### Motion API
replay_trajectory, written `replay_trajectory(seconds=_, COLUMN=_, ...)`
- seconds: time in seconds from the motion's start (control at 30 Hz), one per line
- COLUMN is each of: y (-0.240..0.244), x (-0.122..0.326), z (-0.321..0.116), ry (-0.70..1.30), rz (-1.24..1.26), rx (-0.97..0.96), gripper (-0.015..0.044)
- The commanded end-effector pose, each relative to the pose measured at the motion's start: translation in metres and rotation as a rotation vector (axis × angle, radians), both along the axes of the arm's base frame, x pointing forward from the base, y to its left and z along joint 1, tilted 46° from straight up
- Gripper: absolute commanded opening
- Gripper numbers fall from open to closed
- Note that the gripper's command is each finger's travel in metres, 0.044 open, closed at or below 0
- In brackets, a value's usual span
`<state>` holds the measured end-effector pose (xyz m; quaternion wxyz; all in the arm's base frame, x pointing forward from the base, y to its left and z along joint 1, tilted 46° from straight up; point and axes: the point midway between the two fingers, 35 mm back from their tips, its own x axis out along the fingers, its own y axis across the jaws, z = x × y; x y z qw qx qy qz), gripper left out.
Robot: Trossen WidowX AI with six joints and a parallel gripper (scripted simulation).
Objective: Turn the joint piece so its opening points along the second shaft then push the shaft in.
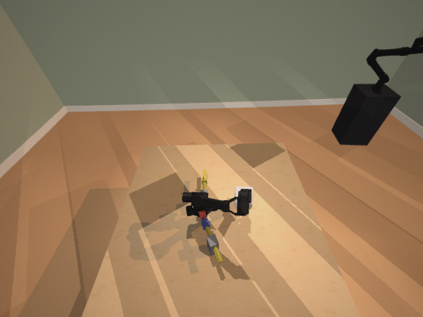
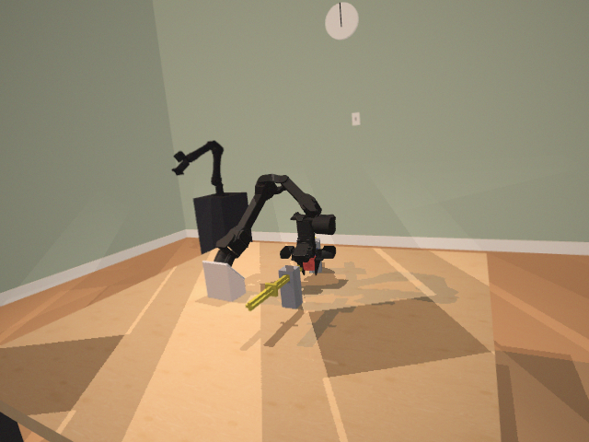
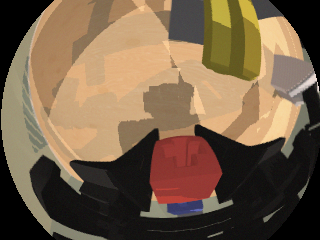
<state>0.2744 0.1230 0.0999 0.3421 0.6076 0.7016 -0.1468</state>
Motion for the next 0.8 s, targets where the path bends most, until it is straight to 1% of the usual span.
replay_trajectory(seconds=0.0, y=0.0005, x=-0.0003, z=0.0006, ry=0.001, rz=-0.002, rx=0.004, gripper=0.0182)
replay_trajectory(seconds=0.03, y=0.0005, x=-0.0003, z=0.0006, ry=0.001, rz=-0.002, rx=0.004, gripper=0.0182)
replay_trajectory(seconds=0.07, y=0.0000, x=0.0000, z=0.0000, ry=0.000, rz=0.000, rx=0.000, gripper=0.0156)
replay_trajectory(seconds=0.1, y=0.0000, x=0.0000, z=0.0000, ry=0.000, rz=0.000, rx=0.000, gripper=0.0147)
replay_trajectory(seconds=0.27, y=0.0000, x=0.0000, z=0.0000, ry=0.000, rz=0.000, rx=0.000, gripper=0.0147)
replay_trajectory(seconds=0.43, y=0.0000, x=0.0000, z=0.0000, ry=0.000, rz=0.000, rx=0.000, gripper=0.0016)
replay_trajectory(seconds=0.47, y=0.0000, x=0.0000, z=0.0000, ry=0.000, rz=0.000, rx=0.000, gripper=0.0000)
replay_trajectory(seconds=0.77, y=-0.0016, x=-0.0022, z=0.0004, ry=0.029, rz=-0.038, rx=-0.030, gripper=0.0000)
